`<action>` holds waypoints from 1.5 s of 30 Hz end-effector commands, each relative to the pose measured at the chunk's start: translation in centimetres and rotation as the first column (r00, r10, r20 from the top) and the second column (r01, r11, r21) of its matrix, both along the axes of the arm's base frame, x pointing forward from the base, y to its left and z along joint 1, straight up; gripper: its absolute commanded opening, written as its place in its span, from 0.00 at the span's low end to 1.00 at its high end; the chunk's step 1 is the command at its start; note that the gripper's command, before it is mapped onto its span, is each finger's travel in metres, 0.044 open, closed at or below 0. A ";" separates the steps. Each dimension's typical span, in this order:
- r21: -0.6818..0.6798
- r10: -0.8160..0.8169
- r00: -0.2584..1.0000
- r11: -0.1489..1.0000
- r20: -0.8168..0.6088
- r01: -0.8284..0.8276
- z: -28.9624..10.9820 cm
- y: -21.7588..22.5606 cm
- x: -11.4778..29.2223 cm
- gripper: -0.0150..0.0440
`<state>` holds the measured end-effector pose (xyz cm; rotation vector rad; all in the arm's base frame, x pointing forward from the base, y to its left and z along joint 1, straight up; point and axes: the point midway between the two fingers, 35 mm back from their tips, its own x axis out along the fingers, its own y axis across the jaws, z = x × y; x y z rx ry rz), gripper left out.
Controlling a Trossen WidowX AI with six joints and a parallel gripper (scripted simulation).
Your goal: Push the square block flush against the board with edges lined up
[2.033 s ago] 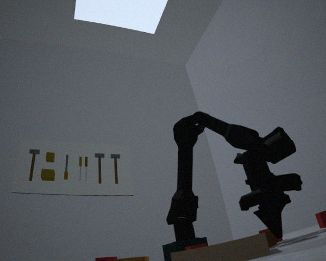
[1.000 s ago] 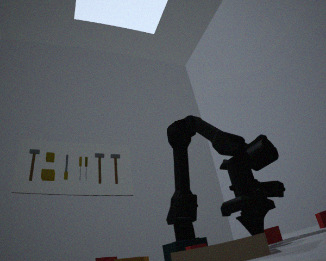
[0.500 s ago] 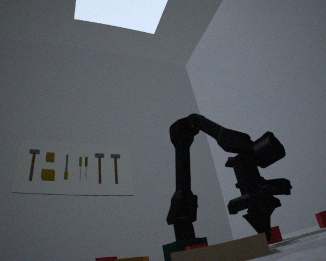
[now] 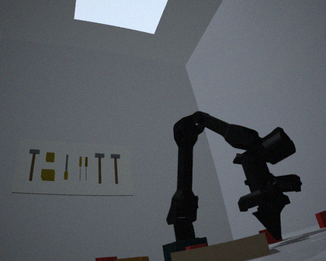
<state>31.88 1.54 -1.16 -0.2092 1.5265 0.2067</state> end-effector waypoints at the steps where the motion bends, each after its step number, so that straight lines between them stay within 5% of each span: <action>1: -0.003 -0.003 1.000 1.000 -0.010 0.003 -0.3 0.2 0.6 0.25; 7: -0.002 -0.003 1.000 1.000 -0.009 0.003 4.9 0.1 0.3 0.25; 14: -0.003 -0.009 1.000 1.000 -0.010 0.009 5.2 0.0 0.3 0.25; 24: 0.001 -0.321 0.947 0.947 -0.008 0.321 5.5 -6.6 2.7 0.25; 45: 0.010 -0.865 0.501 0.501 -0.005 0.865 5.7 -23.9 2.1 0.25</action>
